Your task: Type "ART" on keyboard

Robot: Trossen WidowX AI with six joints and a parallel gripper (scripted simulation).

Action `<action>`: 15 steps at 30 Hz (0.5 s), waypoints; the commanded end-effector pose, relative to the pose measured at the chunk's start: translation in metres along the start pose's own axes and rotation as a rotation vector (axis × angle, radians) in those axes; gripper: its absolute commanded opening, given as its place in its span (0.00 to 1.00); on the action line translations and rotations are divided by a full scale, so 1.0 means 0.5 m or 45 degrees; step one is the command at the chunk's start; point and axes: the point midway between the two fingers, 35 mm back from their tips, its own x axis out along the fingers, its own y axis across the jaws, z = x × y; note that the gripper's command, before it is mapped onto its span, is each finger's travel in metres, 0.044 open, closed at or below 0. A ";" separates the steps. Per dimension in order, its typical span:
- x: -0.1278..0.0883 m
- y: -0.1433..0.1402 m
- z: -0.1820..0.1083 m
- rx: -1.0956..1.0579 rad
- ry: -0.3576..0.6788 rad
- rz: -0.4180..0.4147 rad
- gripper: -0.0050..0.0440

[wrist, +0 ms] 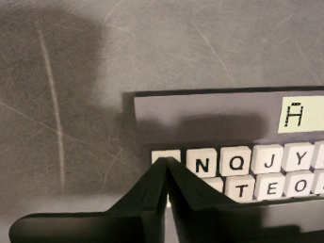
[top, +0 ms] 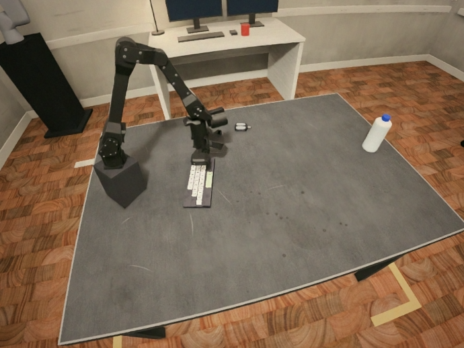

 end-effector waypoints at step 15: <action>-0.087 0.007 0.017 -0.005 -0.045 0.016 0.00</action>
